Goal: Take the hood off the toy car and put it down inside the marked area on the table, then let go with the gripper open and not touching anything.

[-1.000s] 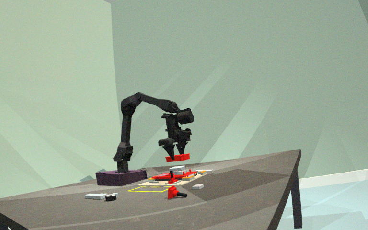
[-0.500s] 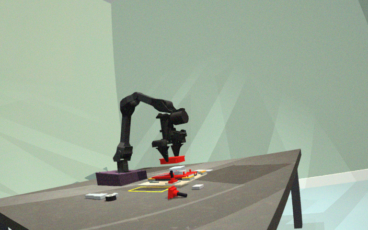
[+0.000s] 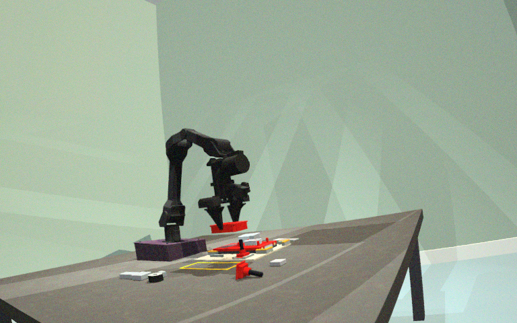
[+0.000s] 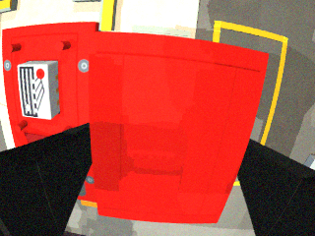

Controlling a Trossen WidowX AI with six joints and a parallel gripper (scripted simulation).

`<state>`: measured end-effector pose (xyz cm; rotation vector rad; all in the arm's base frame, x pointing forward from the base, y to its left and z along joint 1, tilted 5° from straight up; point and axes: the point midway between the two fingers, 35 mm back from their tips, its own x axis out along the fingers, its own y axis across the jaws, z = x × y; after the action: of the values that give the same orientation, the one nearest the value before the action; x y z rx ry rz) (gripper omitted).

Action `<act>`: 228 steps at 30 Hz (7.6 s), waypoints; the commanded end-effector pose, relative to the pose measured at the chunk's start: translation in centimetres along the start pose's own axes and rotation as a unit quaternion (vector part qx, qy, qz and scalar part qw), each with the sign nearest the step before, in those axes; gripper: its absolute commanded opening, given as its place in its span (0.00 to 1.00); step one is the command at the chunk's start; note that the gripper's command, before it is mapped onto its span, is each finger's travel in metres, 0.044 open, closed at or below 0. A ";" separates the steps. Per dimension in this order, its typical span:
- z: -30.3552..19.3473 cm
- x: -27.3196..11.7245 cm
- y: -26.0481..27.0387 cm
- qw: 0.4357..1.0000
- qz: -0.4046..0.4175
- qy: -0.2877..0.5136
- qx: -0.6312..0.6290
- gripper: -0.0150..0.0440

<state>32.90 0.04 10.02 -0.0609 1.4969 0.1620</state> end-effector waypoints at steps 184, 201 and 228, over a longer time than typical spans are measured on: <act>-2.4 8.4 -8.7 1.000 -0.002 -0.002 -0.003 1.00; -2.5 1.7 -8.7 1.000 -0.003 -0.004 -0.003 1.00; -2.5 1.7 -8.7 1.000 -0.003 -0.004 -0.003 1.00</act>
<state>31.79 -8.76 7.55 -0.0669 1.4887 0.1595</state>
